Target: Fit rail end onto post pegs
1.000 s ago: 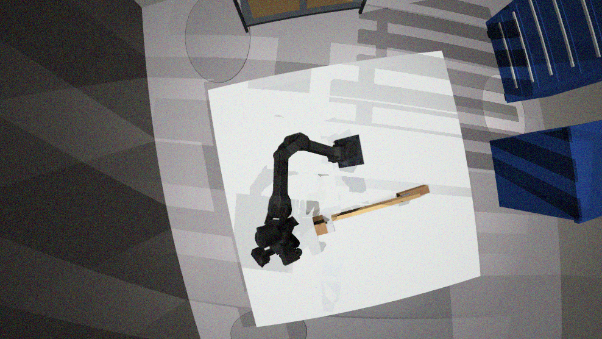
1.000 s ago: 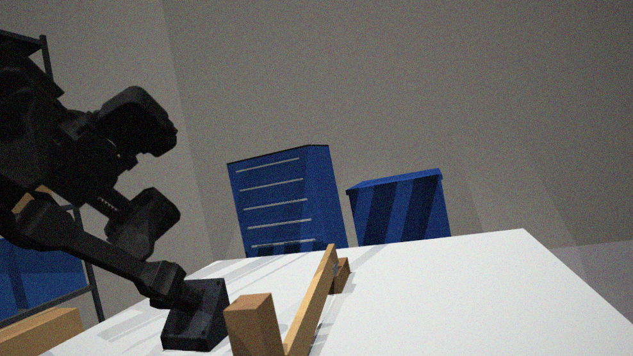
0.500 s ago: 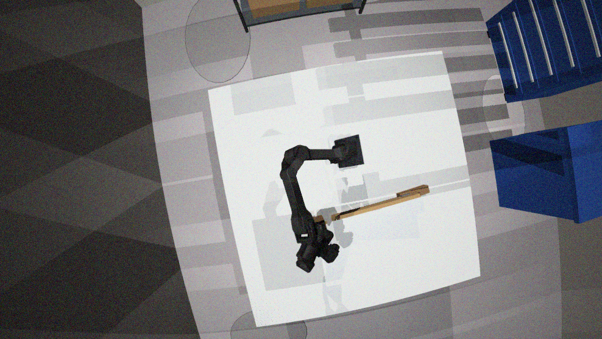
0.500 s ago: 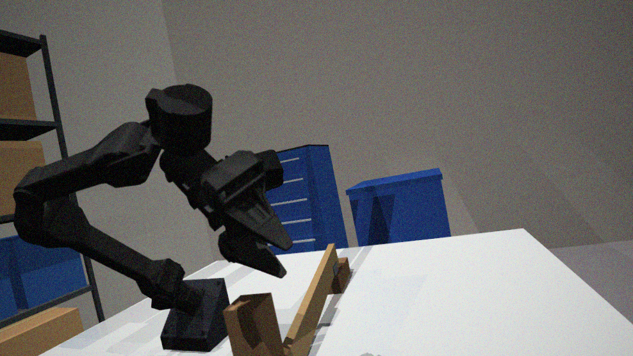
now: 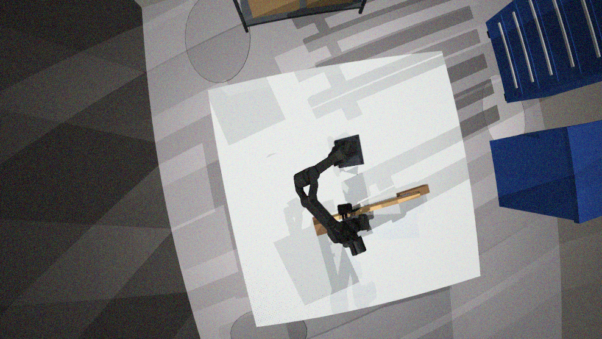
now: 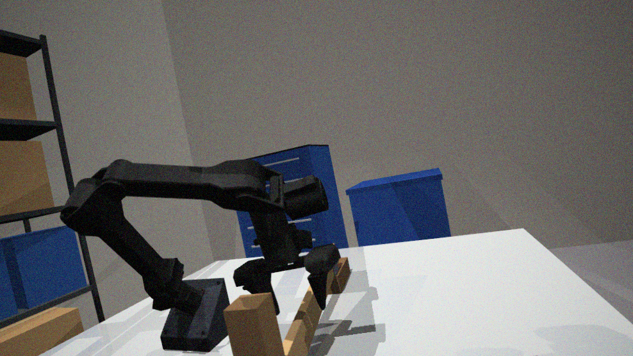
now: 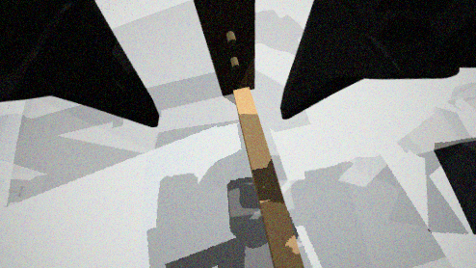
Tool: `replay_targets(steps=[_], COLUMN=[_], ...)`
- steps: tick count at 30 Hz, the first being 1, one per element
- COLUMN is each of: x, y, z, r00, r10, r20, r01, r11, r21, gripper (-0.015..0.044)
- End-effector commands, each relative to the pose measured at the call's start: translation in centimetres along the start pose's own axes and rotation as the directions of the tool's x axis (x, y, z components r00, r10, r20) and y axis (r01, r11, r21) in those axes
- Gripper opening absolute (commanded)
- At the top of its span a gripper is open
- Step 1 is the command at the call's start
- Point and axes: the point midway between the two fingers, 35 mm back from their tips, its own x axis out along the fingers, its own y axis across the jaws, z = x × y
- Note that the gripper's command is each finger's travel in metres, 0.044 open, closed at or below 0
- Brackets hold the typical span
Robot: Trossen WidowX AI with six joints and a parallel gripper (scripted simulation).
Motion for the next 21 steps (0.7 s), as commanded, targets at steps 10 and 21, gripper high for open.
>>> replay_targets(steps=[10,21], x=[2.0,3.8], y=[2.4,2.4], z=[1.0,0.9], r00=[0.993,0.993], r10=[0.106,0.106], r20=[-0.048,-0.046], r01=[-0.111,-0.111], r11=[0.985,0.985], r21=[-0.129,-0.129], gripper=[0.044,0.044])
